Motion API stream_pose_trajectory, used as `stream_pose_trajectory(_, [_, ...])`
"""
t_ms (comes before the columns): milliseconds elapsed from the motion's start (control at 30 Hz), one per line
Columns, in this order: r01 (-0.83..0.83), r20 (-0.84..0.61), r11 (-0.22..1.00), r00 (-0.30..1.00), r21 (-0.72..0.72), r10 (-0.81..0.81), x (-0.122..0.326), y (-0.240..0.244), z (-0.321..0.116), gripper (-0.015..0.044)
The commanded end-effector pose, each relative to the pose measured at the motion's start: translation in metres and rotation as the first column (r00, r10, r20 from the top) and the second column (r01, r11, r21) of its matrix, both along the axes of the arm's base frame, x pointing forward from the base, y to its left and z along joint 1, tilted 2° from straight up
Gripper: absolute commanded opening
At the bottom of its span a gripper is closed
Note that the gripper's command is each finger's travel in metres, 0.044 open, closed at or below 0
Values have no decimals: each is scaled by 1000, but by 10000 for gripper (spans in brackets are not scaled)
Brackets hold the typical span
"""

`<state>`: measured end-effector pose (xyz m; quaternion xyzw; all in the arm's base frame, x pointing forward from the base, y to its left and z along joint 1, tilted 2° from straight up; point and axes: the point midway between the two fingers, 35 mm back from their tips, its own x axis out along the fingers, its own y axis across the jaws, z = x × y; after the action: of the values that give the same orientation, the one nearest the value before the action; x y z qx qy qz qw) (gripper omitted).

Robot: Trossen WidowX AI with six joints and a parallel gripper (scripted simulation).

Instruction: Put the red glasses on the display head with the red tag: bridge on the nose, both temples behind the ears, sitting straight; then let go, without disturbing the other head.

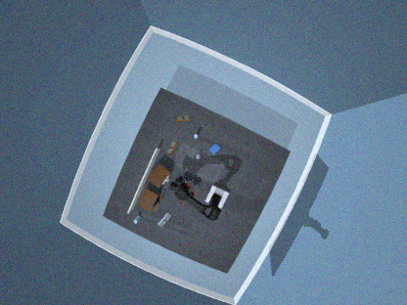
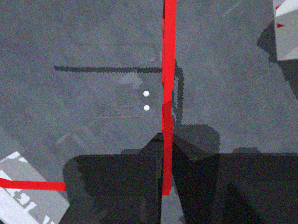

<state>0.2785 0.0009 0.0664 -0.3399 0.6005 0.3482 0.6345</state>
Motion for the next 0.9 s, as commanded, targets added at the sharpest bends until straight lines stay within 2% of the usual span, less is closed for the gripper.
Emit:
stream_pose_trajectory(0, [3, -4, 1000, 1000, 5, -3, -1, 1, -5, 0])
stream_pose_trajectory(867, [3, -5, 1000, 1000, 5, -3, -2, 2, -29, 0])
